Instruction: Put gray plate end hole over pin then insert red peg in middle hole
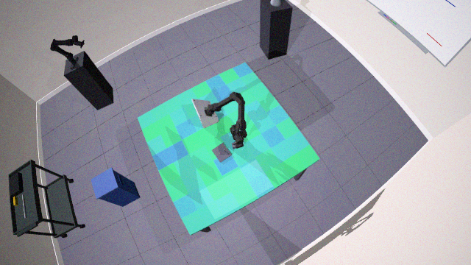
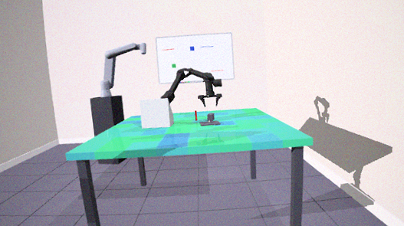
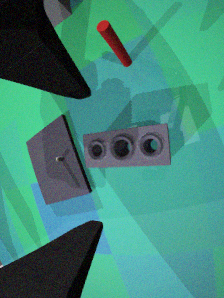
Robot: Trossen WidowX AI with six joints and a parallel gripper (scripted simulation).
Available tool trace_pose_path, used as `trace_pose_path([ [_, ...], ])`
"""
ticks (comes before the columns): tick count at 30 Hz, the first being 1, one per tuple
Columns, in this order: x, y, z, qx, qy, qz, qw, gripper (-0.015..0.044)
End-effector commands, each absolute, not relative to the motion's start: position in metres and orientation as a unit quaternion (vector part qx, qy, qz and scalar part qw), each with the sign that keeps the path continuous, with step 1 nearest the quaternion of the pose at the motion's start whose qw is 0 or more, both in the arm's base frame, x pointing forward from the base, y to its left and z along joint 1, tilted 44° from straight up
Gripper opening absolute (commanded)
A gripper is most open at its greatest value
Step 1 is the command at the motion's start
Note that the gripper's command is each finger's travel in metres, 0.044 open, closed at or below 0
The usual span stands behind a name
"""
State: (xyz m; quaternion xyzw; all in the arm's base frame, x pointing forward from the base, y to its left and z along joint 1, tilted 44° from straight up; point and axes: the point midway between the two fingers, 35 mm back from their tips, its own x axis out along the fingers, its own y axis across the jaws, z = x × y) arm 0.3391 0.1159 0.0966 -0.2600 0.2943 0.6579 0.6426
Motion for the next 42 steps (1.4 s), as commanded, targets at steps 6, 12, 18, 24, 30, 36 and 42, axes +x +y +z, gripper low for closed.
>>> trace_pose_path([
  [6,0.332,0.138,0.077,-0.254,0.296,0.666,0.637,0.0440],
  [12,0.332,0.147,0.070,-0.253,0.296,0.666,0.637,0.0440],
  [18,0.332,0.153,0.063,-0.254,0.296,0.666,0.636,0.0440],
  [24,0.332,0.160,0.056,-0.253,0.297,0.666,0.636,0.0440],
  [30,0.331,0.166,0.050,-0.253,0.298,0.665,0.636,0.0440],
  [36,0.330,0.173,0.043,-0.253,0.298,0.665,0.636,0.0440],
  [42,0.330,0.180,0.037,-0.253,0.297,0.666,0.636,0.0440],
])
